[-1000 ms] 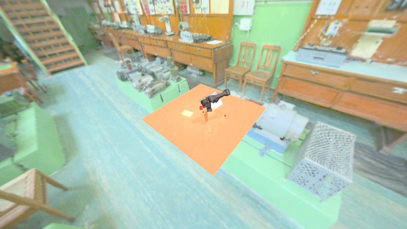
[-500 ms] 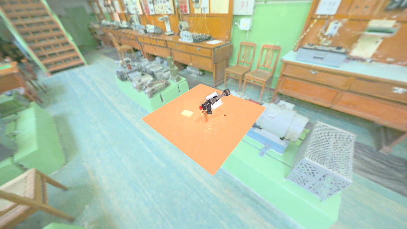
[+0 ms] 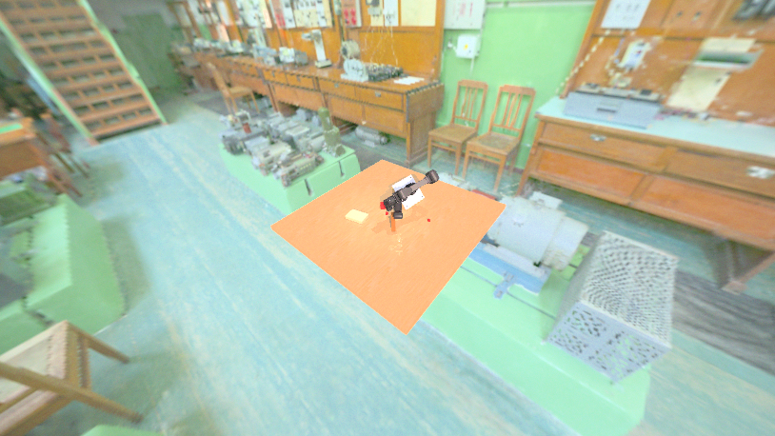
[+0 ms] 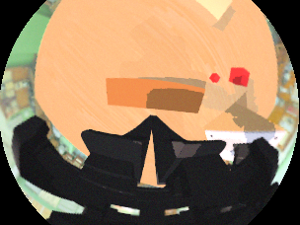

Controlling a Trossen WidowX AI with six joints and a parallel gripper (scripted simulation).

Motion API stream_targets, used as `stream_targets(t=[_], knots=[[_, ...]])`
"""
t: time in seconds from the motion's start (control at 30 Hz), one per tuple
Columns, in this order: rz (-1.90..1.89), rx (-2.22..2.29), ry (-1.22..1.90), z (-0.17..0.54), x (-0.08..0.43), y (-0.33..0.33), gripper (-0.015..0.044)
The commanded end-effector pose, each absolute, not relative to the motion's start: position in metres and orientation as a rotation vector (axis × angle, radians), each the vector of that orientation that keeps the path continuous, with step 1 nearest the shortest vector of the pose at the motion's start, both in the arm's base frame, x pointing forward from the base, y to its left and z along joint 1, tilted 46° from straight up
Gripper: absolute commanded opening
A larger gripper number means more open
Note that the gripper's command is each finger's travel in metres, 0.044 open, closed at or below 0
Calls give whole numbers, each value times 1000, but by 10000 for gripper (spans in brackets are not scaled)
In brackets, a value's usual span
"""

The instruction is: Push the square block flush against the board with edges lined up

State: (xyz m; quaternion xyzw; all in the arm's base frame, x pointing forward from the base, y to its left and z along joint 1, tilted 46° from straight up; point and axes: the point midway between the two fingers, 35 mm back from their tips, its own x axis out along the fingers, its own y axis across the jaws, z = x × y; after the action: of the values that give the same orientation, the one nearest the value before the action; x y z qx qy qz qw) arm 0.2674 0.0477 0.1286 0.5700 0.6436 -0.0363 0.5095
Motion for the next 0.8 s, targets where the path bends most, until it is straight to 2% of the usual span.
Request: stream_targets(t=[0.0, 0.77], knots=[[-77, 1372, 1547, 128, 271, 46, 0], [-78, 1370, 1546, 118, 285, 33, 0]])
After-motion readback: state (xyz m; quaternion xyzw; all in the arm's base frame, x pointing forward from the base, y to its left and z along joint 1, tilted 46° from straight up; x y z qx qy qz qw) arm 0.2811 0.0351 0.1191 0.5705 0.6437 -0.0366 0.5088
